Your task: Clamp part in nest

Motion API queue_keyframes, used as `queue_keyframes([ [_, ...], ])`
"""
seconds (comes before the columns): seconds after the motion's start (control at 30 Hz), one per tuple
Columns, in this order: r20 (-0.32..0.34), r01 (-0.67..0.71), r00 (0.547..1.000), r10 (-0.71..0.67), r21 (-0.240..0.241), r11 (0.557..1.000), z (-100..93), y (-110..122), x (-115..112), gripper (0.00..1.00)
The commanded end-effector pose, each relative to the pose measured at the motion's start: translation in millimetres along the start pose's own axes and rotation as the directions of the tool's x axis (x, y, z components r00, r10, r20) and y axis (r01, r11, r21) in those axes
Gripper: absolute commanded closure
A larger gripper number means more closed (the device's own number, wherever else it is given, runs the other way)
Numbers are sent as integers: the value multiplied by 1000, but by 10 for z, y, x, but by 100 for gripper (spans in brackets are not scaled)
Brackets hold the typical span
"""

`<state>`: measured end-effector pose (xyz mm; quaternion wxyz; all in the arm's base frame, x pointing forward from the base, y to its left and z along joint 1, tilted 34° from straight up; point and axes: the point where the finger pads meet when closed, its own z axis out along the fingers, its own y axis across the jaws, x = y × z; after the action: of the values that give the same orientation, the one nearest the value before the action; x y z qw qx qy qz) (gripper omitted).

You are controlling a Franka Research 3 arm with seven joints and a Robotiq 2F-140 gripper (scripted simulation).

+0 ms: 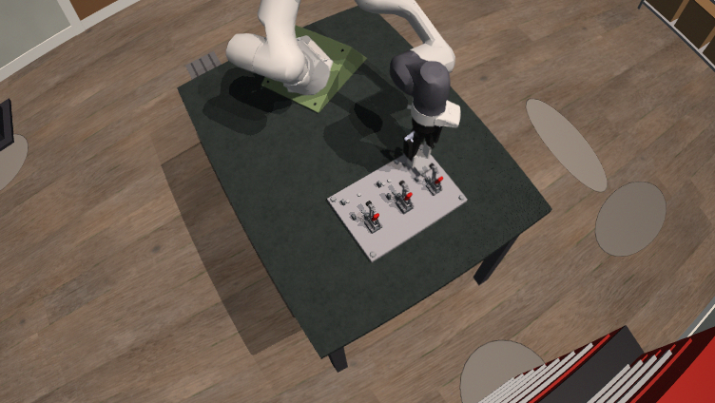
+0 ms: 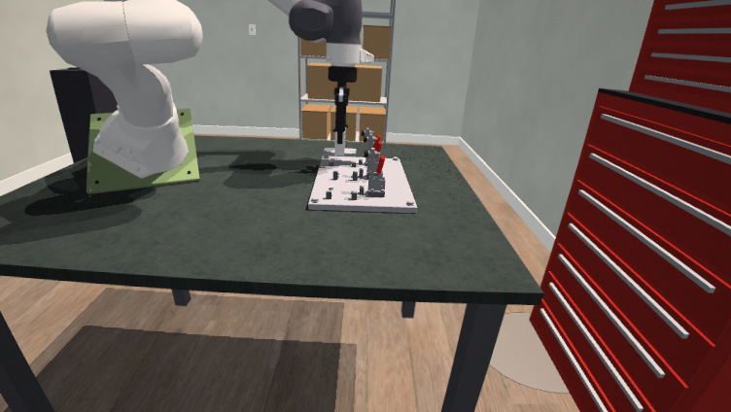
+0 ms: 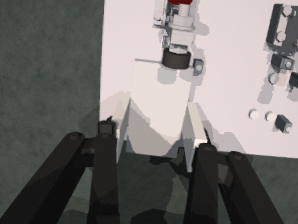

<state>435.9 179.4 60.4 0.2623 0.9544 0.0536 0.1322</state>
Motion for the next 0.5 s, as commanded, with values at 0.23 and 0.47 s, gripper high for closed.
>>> queue_keyframes([
  [0.23,-11,7,1000,-7,4,1000,94,-5,39,100],
  [0.47,-11,7,1000,-7,4,1000,132,-5,40,100],
])
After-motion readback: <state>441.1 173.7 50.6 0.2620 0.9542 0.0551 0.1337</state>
